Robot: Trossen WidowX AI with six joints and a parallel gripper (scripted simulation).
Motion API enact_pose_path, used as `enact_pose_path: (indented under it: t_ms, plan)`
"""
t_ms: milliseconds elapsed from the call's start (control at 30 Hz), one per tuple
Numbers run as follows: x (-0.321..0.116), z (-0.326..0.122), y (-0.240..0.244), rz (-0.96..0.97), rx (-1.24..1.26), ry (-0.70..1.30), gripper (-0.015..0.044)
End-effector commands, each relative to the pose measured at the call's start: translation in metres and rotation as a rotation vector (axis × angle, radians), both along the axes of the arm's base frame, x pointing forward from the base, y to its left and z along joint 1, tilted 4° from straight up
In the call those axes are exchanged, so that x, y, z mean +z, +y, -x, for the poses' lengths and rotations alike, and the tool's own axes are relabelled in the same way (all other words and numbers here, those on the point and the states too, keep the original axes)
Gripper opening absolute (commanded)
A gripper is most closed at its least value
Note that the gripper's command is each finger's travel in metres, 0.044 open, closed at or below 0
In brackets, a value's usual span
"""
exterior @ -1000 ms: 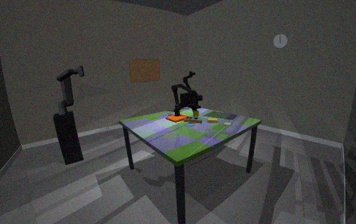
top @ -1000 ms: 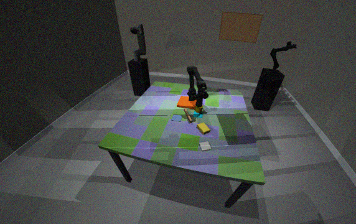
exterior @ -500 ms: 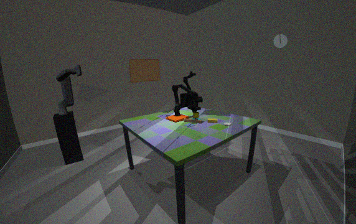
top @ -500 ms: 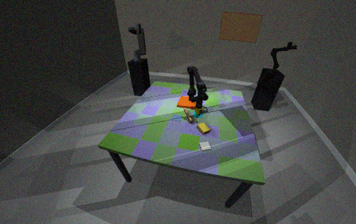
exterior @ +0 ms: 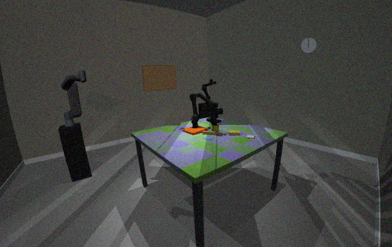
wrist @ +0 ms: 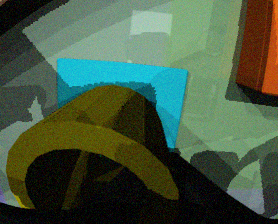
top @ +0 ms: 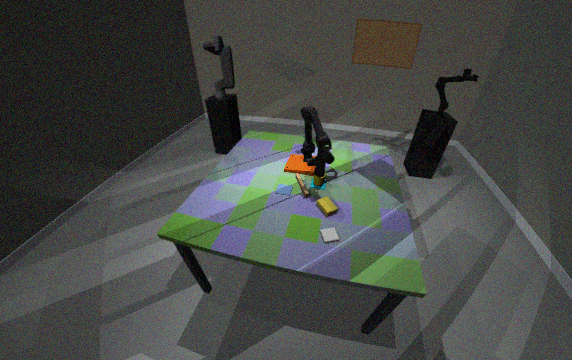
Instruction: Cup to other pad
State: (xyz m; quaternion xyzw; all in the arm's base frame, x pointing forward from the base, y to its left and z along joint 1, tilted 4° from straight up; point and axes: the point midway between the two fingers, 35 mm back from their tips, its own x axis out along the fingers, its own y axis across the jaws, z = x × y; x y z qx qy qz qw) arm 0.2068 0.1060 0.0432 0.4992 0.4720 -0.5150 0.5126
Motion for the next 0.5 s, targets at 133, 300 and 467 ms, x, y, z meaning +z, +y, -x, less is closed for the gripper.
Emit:
enact_pose_path:
  t_ms: [133,300,467]
  plan:
    - [0.0005,-0.0003,0.0001,-0.001,0.0,-0.001,0.0]
    - [0.0005,-0.0003,0.0001,-0.001,0.0,-0.001,0.0]
    - [0.0005,-0.0003,0.0001,-0.001,0.0,-0.001,0.0131]
